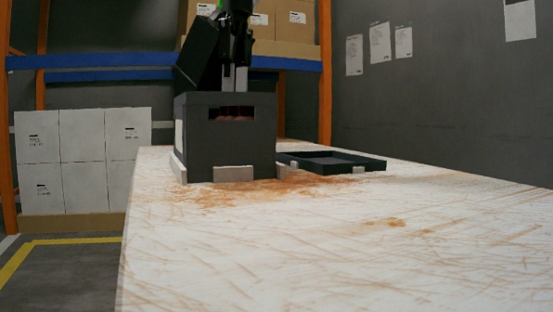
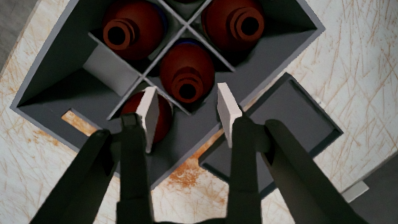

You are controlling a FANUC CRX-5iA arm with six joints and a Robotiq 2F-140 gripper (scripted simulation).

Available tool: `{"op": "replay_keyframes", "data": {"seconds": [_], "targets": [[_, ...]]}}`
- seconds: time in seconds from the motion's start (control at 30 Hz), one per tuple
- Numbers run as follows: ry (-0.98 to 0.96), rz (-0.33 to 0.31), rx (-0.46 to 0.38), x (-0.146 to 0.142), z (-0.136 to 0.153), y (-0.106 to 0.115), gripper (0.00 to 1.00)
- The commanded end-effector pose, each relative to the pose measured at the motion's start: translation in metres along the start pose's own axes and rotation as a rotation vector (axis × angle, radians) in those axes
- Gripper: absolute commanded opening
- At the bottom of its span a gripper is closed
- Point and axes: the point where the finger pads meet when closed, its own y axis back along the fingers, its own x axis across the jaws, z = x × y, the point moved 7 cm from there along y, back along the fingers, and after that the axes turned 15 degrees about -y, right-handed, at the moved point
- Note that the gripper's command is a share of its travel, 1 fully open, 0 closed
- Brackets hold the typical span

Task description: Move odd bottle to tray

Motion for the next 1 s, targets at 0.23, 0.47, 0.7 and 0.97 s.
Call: {"op": "replay_keyframes", "data": {"seconds": [0.23,0.47,0.7,0.97], "targets": [[0.000,-0.001,-0.001,0.000,0.000,-0.005,0.44],[0.000,-0.001,-0.001,0.000,0.000,-0.012,0.44],[0.000,-0.001,-0.001,0.000,0.000,-0.018,0.44],[0.000,-0.001,-0.001,0.000,0.000,-0.028,0.44]]}}
